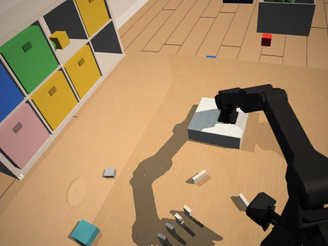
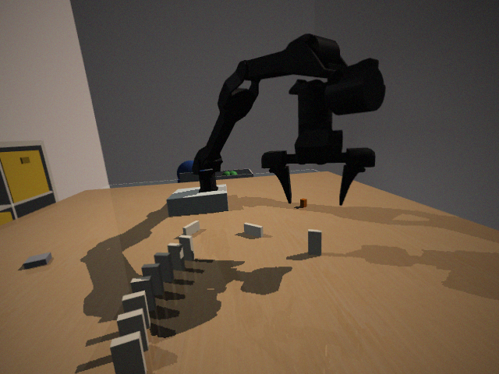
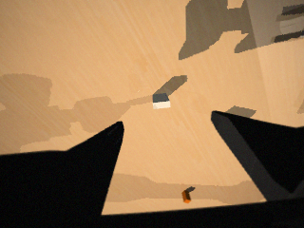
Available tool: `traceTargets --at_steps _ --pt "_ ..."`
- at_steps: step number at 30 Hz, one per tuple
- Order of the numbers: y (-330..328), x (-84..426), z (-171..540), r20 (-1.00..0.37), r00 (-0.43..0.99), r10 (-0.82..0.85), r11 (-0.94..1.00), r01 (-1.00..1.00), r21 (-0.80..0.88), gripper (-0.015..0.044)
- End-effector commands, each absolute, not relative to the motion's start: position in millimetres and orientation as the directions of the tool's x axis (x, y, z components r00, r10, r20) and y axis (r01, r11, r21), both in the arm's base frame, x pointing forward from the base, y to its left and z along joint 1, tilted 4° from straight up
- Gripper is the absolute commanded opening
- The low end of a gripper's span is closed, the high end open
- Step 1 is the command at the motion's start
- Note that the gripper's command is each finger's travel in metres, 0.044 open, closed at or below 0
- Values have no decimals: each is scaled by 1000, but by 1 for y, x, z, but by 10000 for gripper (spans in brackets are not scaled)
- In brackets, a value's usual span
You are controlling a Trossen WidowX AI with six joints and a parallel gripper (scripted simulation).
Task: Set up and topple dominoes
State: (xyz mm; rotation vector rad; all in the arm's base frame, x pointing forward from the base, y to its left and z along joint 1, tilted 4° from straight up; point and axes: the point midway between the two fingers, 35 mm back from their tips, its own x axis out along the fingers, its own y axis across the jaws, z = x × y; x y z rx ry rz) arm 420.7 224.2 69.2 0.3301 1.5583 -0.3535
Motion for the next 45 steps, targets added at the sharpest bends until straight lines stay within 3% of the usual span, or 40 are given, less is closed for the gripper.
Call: traceTargets --at_steps 1,11,26,39,45 --pt "226 419 65 -1000 -31 -6 904 426 -19 440" --pt "226 417 7 -999 -32 -7 905 424 -20 440" --pt "226 415 -11 -999 -32 -7 905 424 -20 440" --pt "226 415 -11 -999 -32 -7 905 424 -20 107" --pt "226 415 -11 -999 -32 -7 905 424 -20 107"
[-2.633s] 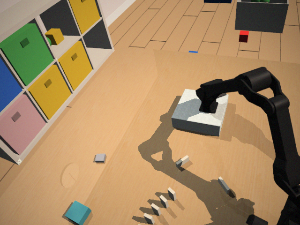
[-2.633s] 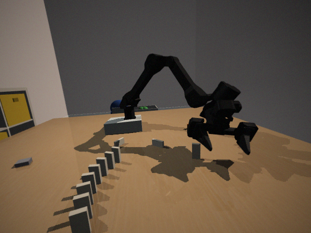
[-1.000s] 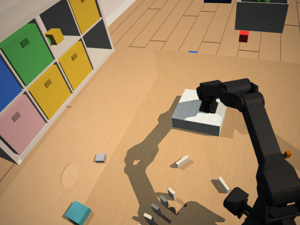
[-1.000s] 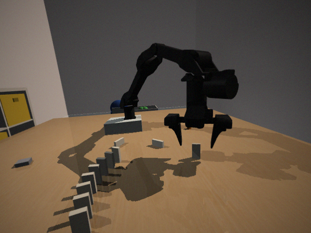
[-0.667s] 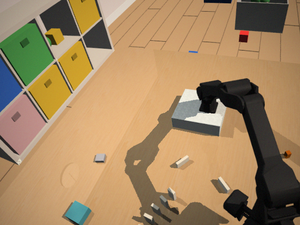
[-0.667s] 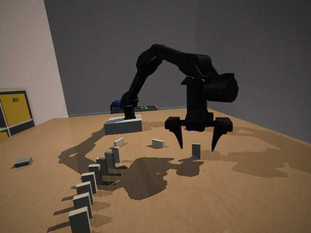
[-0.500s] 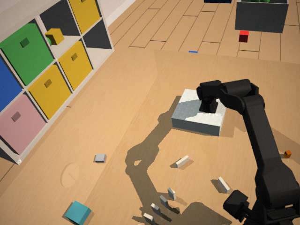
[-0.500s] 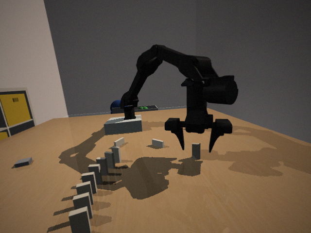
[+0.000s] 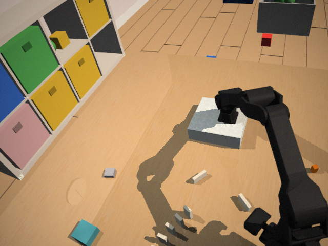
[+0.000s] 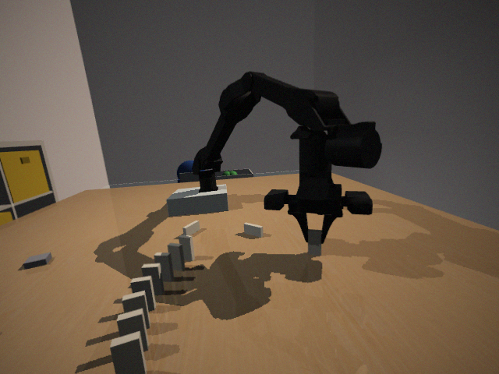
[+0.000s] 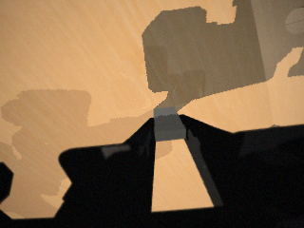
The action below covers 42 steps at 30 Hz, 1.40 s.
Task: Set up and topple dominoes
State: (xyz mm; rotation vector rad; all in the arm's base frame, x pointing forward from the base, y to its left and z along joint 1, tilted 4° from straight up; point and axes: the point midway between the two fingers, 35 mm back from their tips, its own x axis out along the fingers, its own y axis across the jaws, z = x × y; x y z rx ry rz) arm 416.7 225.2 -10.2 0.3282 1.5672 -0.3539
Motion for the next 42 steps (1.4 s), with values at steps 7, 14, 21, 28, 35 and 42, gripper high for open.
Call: traceTargets --at_steps 7,14,21,28,35,42 --pt "227 420 28 -1000 -19 -2 906 423 -10 107" --pt "225 419 84 -1000 -2 4 907 421 3 107" --pt "223 419 85 -1000 -2 4 907 421 3 107" --pt "113 414 111 -1000 -12 -12 905 425 -16 107" --pt "6 367 126 -999 -31 -24 903 428 -35 107" --pt "-12 354 128 -999 -36 -25 903 429 -38 107"
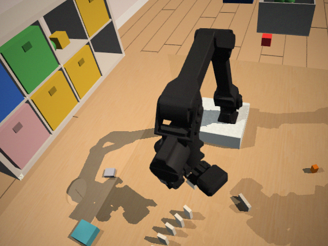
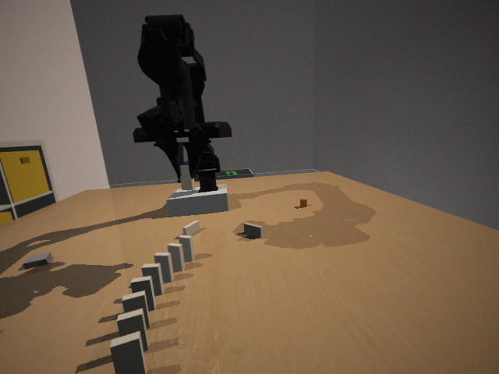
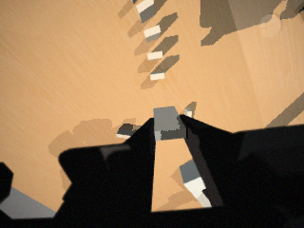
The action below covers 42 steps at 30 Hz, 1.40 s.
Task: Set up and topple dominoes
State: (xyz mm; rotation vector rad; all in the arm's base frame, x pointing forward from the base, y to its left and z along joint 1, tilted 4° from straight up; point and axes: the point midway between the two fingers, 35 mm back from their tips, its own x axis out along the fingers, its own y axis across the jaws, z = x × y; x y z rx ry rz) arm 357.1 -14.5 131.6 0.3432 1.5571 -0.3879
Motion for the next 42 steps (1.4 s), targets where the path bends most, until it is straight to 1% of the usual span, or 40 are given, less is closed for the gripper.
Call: traceTargets --at_steps 1,14,27,40,42 --pt "-12 354 127 -999 -36 -25 903 429 -38 107" --pt "-14 359 64 -999 -36 -26 903 429 -38 107" --pt "-15 349 0 -999 -36 -26 902 429 -39 107" --pt "-15 348 -3 -999 -36 -26 903 429 -39 107" --pt "-15 348 -3 -999 -36 -26 903 429 -39 160"
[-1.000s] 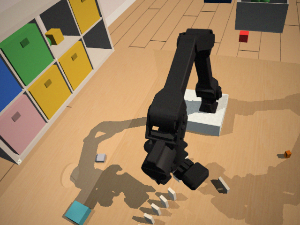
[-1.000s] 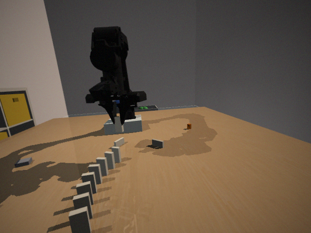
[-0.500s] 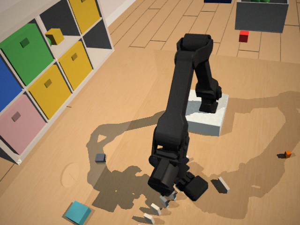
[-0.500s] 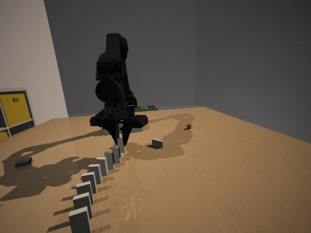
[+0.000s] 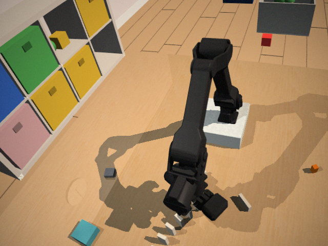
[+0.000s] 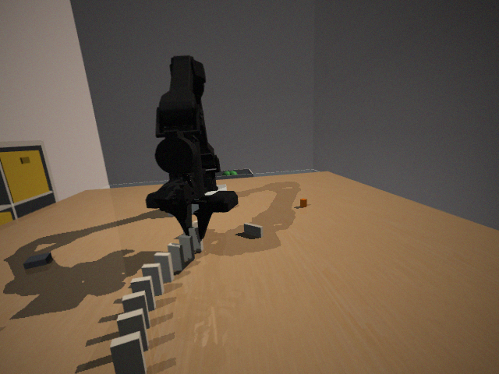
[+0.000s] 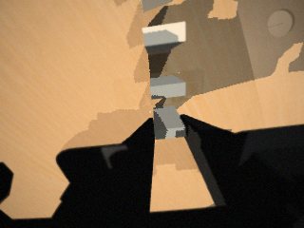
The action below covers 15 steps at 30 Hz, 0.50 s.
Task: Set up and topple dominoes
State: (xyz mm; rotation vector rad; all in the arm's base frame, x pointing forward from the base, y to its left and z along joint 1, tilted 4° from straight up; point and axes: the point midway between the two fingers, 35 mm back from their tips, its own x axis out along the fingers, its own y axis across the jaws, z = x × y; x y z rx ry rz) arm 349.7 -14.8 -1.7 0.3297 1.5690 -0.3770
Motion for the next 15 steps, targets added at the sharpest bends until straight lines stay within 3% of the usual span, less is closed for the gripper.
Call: traceTargets --at_steps 1,10,15 --pt "-15 348 -3 -999 -36 -26 903 429 -39 186" --pt "-15 348 -3 -999 -36 -26 903 429 -39 422" --pt "-15 351 7 -999 -36 -25 902 429 -38 440"
